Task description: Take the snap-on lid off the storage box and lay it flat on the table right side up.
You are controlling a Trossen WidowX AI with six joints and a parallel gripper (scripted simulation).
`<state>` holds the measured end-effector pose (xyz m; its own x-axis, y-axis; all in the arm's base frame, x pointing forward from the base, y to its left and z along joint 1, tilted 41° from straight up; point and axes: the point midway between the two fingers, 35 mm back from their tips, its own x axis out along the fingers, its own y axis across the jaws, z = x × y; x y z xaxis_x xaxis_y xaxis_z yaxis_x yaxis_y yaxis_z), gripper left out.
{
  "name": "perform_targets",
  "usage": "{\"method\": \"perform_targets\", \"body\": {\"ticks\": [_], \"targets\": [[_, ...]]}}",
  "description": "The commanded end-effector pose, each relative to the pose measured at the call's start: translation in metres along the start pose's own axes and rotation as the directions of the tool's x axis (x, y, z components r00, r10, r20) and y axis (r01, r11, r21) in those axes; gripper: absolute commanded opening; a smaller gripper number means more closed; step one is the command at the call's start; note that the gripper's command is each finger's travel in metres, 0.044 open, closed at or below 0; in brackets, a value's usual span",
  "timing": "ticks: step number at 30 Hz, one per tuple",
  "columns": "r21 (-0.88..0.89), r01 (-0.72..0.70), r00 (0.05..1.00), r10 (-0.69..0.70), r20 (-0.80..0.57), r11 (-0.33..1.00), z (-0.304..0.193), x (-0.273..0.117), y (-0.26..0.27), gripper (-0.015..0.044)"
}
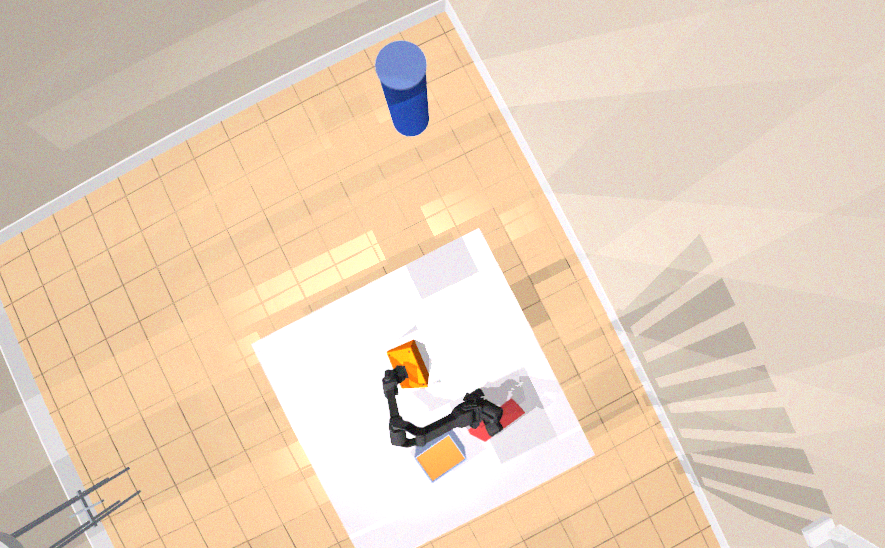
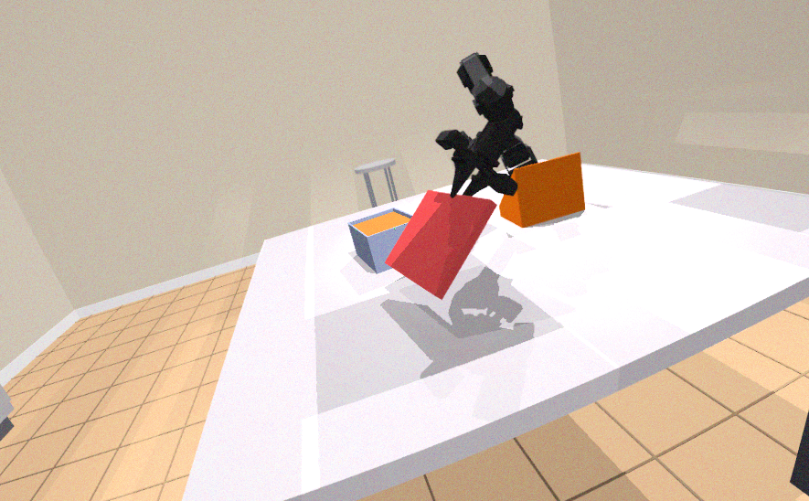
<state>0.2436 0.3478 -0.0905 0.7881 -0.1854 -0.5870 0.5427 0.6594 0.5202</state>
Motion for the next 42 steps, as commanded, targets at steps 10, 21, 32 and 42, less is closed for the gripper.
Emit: {"method": "perform_targets", "body": {"ticks": [10, 21, 32, 42], "targets": [[-0.003, -0.004, 1.0, 0.004, 0.004, 1.0, 0.0, 0.007, -0.008, 0.0], [-0.003, -0.004, 1.0, 0.004, 0.004, 1.0, 0.0, 0.013, -0.014, 0.0], [-0.003, -0.004, 1.0, 0.004, 0.005, 1.0, 0.0, 0.018, -0.021, 0.0], [-0.004, -0.004, 1.0, 0.004, 0.005, 1.0, 0.0, 0.024, -0.027, 0.0]]}}
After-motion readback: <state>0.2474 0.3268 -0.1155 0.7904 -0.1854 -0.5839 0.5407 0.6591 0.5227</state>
